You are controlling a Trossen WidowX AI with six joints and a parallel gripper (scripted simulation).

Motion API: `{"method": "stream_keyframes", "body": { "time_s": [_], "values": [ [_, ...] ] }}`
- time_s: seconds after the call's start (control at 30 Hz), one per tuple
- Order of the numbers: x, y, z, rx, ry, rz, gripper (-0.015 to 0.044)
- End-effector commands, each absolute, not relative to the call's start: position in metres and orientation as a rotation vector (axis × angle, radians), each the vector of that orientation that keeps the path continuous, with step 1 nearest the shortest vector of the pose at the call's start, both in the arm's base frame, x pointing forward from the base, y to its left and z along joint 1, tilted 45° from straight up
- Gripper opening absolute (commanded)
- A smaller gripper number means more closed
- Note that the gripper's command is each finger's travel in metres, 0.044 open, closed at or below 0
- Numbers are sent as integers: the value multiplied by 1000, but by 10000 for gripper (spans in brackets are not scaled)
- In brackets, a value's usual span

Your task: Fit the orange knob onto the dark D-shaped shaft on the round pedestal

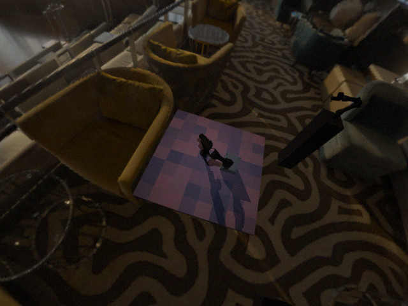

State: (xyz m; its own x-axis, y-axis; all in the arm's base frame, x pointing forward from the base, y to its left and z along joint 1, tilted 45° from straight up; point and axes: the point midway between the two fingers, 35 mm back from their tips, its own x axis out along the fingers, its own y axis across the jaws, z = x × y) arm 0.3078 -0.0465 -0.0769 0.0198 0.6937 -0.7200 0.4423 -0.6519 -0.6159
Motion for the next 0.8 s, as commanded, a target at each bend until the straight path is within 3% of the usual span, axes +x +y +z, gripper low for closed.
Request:
{"method": "stream_keyframes", "body": {
  "time_s": [0.0, 0.77],
  "values": [
    [308, -46, -77, -2075, -1184, 1680, 0],
    [309, -46, -78, -2055, -1146, 1688, 0]
  ]
}}
